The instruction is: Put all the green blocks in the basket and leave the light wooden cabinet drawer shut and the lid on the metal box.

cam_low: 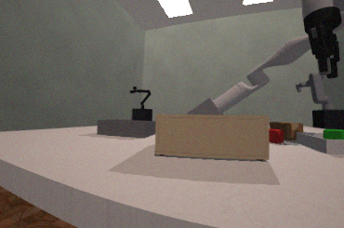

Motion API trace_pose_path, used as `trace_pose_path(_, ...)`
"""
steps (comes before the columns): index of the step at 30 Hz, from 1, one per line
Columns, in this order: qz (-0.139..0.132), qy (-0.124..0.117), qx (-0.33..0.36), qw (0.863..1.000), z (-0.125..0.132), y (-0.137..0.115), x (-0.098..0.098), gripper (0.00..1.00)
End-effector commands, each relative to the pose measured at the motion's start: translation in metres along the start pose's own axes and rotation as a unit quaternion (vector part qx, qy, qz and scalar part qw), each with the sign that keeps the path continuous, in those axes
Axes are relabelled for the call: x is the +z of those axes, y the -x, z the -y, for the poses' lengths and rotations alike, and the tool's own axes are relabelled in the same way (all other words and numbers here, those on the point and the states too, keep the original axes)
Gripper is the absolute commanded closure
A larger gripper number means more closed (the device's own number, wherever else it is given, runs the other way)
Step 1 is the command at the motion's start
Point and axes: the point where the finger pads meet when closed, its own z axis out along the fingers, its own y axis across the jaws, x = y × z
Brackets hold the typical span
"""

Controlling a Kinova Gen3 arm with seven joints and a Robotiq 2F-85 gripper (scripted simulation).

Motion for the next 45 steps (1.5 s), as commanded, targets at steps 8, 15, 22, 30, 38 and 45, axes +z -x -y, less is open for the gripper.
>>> trace_pose_path(8, 0.002, 0.006, -0.012, 1.0, -0.013, 0.01, -0.003, 0.42)
trace_pose_path(15, 0.005, 0.011, -0.026, 1.0, -0.027, 0.022, -0.006, 0.42)
trace_pose_path(22, 0.012, 0.021, -0.054, 0.998, -0.053, 0.048, -0.012, 0.42)
trace_pose_path(30, 0.021, 0.03, -0.086, 0.996, -0.082, 0.08, -0.019, 0.42)
trace_pose_path(38, 0.036, 0.039, -0.14, 0.989, -0.123, 0.138, -0.031, 0.42)
trace_pose_path(45, 0.049, 0.041, -0.196, 0.978, -0.157, 0.202, -0.042, 0.42)
